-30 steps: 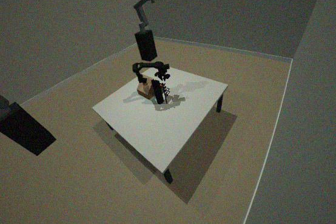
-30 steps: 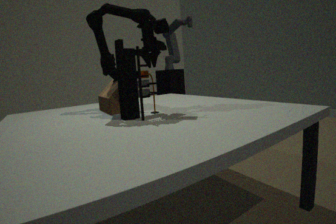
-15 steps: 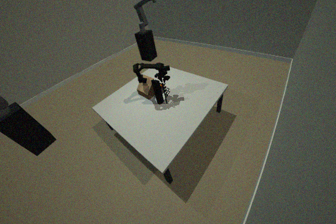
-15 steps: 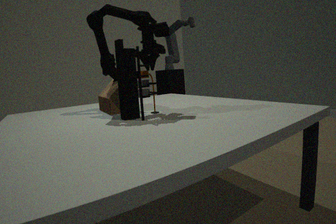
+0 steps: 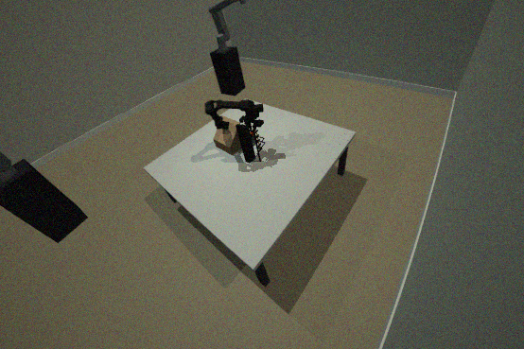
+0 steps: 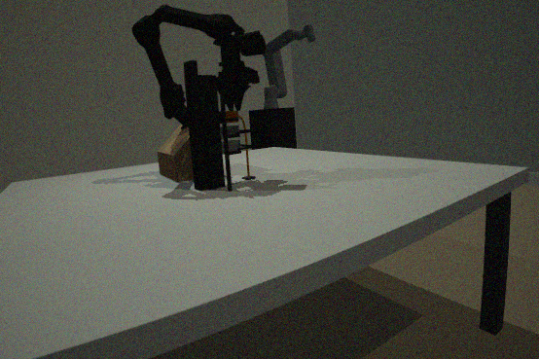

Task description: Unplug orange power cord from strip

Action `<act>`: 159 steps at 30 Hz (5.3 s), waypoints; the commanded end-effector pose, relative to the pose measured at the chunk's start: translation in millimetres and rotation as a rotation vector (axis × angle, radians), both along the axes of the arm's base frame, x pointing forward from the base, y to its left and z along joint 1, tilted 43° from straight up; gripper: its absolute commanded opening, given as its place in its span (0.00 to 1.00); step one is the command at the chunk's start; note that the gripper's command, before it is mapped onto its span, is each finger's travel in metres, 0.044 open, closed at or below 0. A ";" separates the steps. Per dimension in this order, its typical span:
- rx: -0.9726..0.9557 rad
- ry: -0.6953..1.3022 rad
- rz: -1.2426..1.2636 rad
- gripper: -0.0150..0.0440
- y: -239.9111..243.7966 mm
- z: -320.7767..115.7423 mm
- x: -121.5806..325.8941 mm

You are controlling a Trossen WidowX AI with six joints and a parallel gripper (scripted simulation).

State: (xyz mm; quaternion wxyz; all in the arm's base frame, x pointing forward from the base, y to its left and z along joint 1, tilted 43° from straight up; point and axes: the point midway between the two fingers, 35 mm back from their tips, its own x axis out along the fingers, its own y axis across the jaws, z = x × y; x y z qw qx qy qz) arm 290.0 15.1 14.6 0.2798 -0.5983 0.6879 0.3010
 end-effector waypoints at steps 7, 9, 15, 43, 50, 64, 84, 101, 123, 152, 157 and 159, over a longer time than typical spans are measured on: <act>-0.005 0.001 0.004 0.53 -7.9 6.3 -0.8; -0.005 0.001 0.004 0.53 -8.9 5.1 -1.0; -0.005 0.001 0.004 0.53 -14.7 -1.2 -2.1; 0.001 -0.002 0.001 0.25 -0.4 -11.1 0.4; 0.002 -0.002 0.002 0.25 8.6 -18.2 1.2; 0.003 -0.001 0.003 0.25 28.1 -30.7 0.7; -0.002 0.000 0.004 0.53 26.3 -23.0 1.6; -0.003 0.000 0.004 0.53 8.0 -6.6 1.1; -0.005 0.001 0.004 0.53 -11.2 -0.2 -1.6; 0.001 -0.002 0.001 0.25 -0.3 -11.3 0.4; 0.002 -0.002 0.001 0.25 6.1 -16.5 1.1; 0.002 -0.002 0.001 0.25 8.8 -18.5 1.3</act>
